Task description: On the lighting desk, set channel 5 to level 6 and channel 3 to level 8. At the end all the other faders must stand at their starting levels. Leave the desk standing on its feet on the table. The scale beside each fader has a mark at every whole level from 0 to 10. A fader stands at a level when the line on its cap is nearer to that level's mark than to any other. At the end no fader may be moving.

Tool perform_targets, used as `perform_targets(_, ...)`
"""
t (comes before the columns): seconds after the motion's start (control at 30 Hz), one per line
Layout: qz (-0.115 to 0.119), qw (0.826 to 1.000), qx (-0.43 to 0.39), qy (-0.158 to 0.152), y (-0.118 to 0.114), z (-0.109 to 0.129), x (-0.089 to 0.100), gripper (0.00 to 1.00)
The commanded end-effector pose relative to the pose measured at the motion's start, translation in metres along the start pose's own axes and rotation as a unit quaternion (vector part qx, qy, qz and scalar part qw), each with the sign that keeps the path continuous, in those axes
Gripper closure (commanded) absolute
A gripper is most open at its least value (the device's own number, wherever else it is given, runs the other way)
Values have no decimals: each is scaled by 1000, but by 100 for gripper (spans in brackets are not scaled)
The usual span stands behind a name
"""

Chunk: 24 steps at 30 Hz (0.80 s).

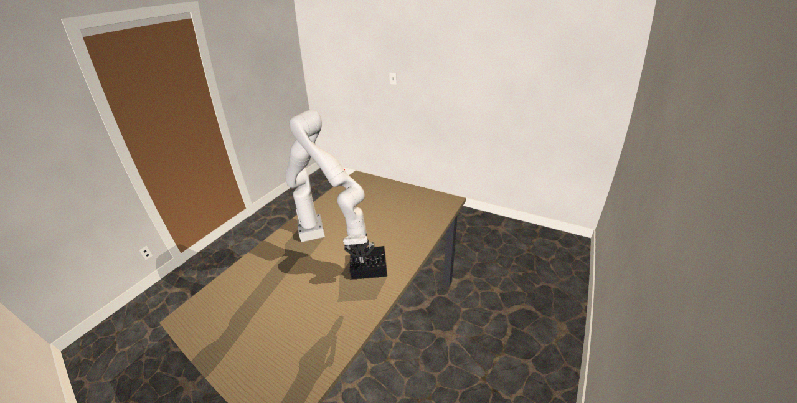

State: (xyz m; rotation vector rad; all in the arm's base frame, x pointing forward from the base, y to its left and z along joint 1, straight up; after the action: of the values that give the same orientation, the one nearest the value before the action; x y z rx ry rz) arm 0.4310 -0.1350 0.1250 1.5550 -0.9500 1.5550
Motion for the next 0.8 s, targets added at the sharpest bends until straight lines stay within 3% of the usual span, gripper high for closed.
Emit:
perform_targets(0.0,1,1000,0,1,0,0,1,100)
perform_targets(0.77,1,1000,0,1,0,0,-2,100)
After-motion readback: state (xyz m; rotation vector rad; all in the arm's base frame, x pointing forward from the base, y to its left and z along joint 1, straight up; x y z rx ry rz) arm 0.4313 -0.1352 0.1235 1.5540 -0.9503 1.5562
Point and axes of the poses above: the point where the finger pads meet when closed, its own x axis back along the fingers, its own y axis across the jaws, z = x × y, the point moved 7 cm from there along x, back along the fingers, and after that the axes turned 6 degrees about -x, right-handed, at the moved point
